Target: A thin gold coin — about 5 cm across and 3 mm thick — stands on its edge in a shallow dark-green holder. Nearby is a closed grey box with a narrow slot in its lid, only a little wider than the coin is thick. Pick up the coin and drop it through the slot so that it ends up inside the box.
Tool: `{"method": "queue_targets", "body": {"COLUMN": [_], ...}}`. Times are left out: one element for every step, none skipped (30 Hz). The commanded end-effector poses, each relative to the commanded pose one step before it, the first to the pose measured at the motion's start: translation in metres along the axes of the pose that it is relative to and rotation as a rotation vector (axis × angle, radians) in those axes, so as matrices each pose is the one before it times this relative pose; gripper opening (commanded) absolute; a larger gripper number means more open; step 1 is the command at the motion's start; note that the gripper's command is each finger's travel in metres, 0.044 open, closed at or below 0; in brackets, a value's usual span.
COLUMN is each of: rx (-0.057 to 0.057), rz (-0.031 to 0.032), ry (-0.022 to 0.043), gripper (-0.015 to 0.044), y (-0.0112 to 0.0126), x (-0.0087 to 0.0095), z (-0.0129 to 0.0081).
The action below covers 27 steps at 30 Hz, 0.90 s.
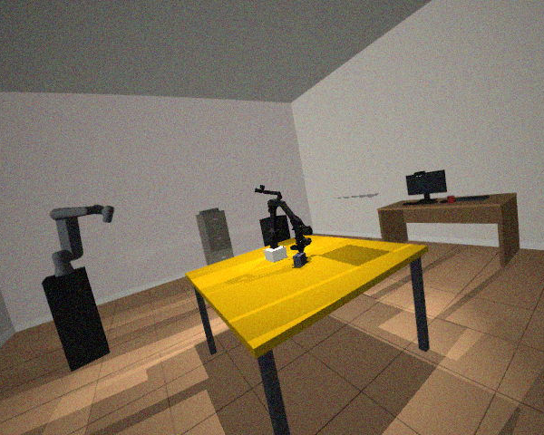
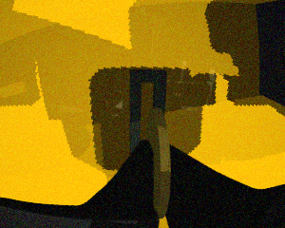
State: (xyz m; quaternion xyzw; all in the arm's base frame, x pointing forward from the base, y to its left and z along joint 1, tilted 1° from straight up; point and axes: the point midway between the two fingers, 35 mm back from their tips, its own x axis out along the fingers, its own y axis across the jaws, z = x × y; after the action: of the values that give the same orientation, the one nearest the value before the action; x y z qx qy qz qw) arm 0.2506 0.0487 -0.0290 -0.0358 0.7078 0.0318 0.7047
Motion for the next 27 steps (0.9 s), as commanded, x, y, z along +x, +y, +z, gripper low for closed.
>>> {"method": "queue_targets", "body": {"rx": [-0.0030, 0.0000, 0.0000, 0.0000, 0.0000, 0.0000, 0.0000, 0.0000, 0.0000, 0.0000, 0.0000, 0.0000, 0.0000, 0.0000, 0.0000, 0.0000, 0.0000, 0.0000, 0.0000, 0.0000, 0.0000, 0.0000, 0.0000, 0.0000, 0.0000, 0.0000, 0.0000], "rz": [0.00299, 0.00000, 0.00000, 0.00000, 0.00000, 0.00000, 0.00000, 0.00000, 0.00000, 0.00000, 0.00000, 0.00000, 0.00000, 0.00000, 0.00000, 0.00000, 0.00000, 0.00000, 0.00000, 0.00000, 0.00000, 0.00000, 0.00000, 0.00000, 0.00000, 0.00000, 0.00000], "ry": [-0.01386, -0.00004, -0.00004, -0.00004, -0.00004, -0.00003, -0.00003, -0.00003, -0.00003, -0.00002, -0.00002, -0.00002, -0.00002, -0.00001, -0.00001, -0.00001, 0.00000, 0.00000, 0.00000, 0.00000, 0.00001, 0.00001, 0.00001, 0.00001, 0.00002, 0.00002, 0.00002], "gripper": [0.0000, 0.0000, 0.0000, 0.0000, 0.0000, 0.0000, 0.0000, 0.0000, 0.0000, 0.0000, 0.0000, 0.0000, 0.0000, 0.0000, 0.0000, 0.0000, 0.0000, 0.0000, 0.0000, 0.0000, 0.0000, 0.0000, 0.0000, 0.0000, 0.0000, 0.0000, 0.0000], "y": [0.00058, 0.00002, 0.00001, 0.00001, 0.00001, 0.00001, 0.00000, 0.00000, 0.00000, 0.00000, -0.00001, -0.00001, -0.00001, -0.00001, -0.00002, -0.00002, -0.00002, -0.00002, -0.00003, -0.00003, -0.00003, -0.00003, -0.00004, -0.00004, -0.00004, -0.00005, -0.00005], "x": [-0.01132, -0.00239, -0.00240, -0.00241, -0.00241, -0.00242, -0.00243, -0.00244, -0.00245, -0.00245, -0.00246, -0.00247, -0.00248, -0.00248, -0.00249, -0.00250, -0.00250, -0.00251, -0.00251, -0.00251, -0.00252, -0.00253, -0.00253, -0.00253, -0.00254, -0.00254, -0.00254], "z": [0.00419, 0.00024, 0.00022, 0.00019, 0.00017, 0.00014, 0.00012, 0.00009, 0.00006, 0.00004, 0.00001, -0.00001, -0.00004, -0.00007, -0.00009, -0.00012, -0.00015, -0.00018, -0.00020, -0.00023, -0.00026, -0.00028, -0.00031, -0.00034, -0.00037, -0.00040, -0.00042]}}
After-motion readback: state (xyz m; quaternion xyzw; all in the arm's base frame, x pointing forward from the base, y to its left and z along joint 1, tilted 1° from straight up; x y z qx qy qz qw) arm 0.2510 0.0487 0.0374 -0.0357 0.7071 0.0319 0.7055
